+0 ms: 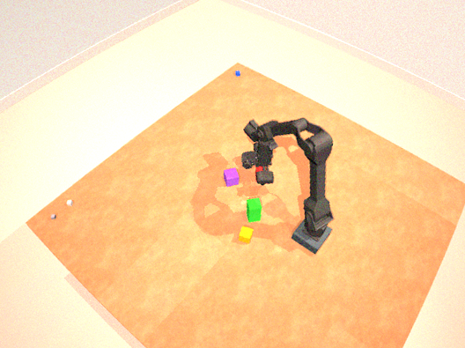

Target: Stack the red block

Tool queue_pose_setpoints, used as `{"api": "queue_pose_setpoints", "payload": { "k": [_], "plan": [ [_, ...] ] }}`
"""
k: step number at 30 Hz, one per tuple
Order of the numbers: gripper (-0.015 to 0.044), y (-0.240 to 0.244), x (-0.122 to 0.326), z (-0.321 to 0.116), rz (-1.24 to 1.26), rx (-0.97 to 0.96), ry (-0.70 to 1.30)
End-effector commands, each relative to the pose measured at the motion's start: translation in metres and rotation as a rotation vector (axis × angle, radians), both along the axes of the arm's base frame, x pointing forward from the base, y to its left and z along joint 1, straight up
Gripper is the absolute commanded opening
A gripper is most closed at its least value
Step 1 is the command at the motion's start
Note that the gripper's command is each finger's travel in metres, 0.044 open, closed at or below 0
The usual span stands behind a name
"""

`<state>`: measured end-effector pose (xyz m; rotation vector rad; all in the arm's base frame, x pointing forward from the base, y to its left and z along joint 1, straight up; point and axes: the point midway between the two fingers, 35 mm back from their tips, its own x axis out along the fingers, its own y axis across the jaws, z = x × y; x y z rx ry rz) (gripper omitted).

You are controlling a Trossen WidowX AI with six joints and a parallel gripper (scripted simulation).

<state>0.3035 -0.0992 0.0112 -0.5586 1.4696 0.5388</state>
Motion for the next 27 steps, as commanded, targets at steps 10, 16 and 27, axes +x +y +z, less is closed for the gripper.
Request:
{"api": "queue_pose_setpoints", "payload": {
  "k": [10, 16, 27],
  "plan": [
    [0.0204, -0.001, -0.001, 0.0, -0.005, -0.004, 0.004],
    [0.0144, -0.001, -0.001, 0.0, -0.005, -0.004, 0.004],
    [0.0, 0.0, -0.001, 0.04, -0.005, -0.004, 0.004]
  ]
}}
